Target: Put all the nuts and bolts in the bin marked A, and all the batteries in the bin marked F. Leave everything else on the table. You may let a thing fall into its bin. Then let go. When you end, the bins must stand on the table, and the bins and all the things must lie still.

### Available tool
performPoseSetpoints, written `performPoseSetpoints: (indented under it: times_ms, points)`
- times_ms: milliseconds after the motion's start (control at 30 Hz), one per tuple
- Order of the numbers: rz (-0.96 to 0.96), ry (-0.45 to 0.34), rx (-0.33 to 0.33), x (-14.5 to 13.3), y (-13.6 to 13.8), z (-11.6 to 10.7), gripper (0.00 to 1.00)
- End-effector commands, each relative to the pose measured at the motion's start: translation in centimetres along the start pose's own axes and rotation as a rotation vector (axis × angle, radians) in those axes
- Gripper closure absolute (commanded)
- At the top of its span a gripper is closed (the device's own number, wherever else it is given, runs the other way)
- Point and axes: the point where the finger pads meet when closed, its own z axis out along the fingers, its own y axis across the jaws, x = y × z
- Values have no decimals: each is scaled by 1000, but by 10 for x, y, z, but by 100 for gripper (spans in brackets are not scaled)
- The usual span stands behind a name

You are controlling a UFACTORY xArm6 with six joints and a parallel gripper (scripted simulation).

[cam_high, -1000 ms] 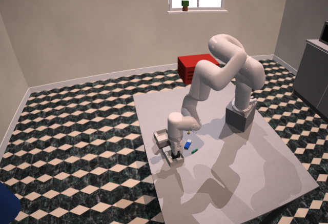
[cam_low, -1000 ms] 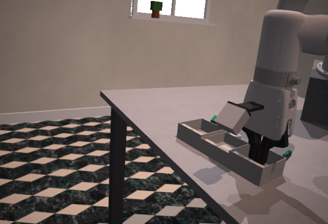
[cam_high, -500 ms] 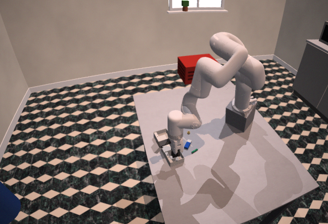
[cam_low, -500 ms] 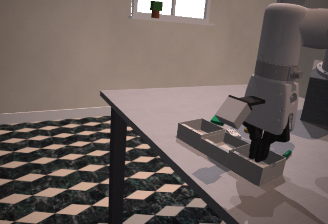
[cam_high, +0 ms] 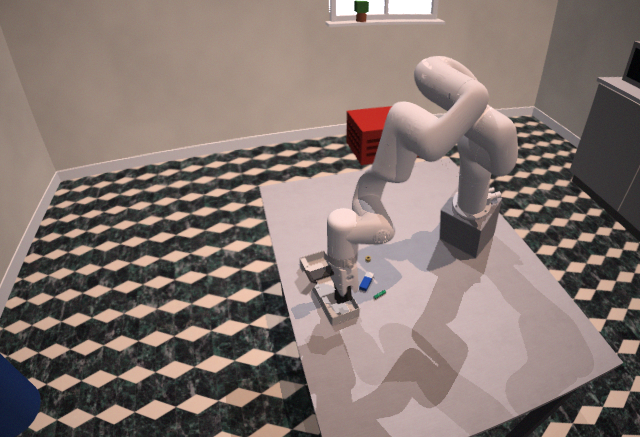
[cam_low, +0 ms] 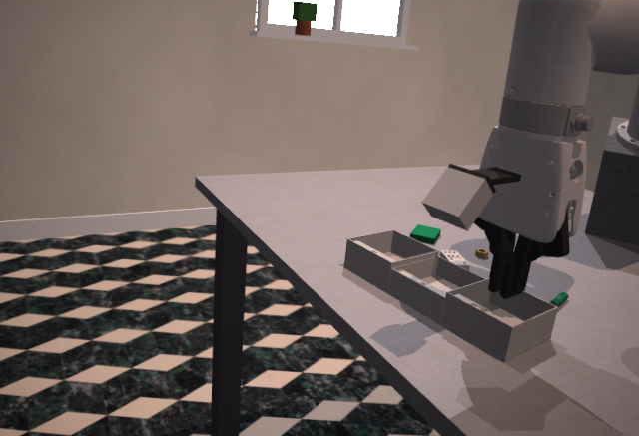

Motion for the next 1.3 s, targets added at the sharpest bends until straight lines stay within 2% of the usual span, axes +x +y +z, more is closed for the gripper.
performPoseSetpoints:
  times_ms: [0,200,333,400,800,1200,1233,1267]
  points:
    - [0,5,0,2,0,-18,93]
    - [0,5,0,2,0,-22,93]
    - [0,6,0,2,-1,-55,93]
    - [0,6,0,2,-1,-55,93]
    - [0,6,0,2,-1,-154,93]
    - [0,6,0,2,-1,-154,93]
    - [50,6,0,-3,4,-150,70]
    - [100,6,0,-8,9,-146,70]
